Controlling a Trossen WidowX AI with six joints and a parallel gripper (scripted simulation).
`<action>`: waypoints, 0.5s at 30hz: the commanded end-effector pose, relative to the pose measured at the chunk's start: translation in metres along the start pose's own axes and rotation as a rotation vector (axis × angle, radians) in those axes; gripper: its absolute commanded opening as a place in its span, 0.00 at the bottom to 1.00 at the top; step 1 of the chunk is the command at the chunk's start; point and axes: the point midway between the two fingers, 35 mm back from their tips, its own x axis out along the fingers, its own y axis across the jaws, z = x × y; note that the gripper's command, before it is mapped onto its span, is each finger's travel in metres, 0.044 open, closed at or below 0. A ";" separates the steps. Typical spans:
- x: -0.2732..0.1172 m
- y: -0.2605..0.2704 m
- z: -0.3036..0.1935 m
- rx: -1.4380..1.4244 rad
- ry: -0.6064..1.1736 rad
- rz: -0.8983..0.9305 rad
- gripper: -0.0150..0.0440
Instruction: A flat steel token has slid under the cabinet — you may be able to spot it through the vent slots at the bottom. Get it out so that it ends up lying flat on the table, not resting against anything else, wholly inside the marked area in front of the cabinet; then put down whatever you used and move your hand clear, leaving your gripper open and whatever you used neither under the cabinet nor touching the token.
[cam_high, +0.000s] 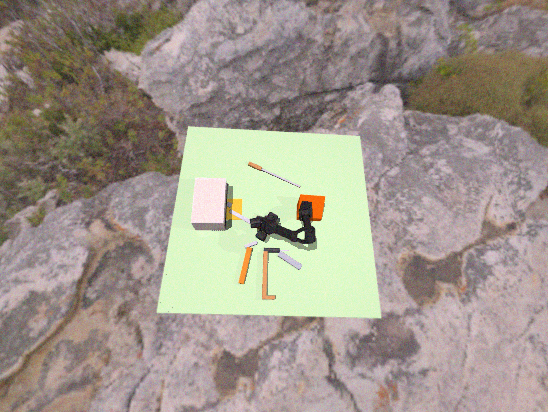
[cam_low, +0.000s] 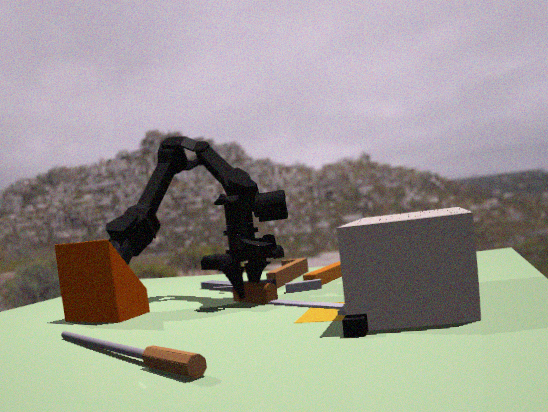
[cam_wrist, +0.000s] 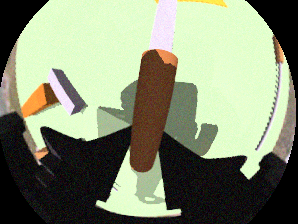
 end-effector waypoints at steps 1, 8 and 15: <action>-0.001 0.000 -0.005 0.005 0.001 0.001 0.25; -0.001 0.000 -0.011 0.005 0.001 0.001 0.25; -0.002 0.000 -0.017 0.005 0.002 0.000 0.25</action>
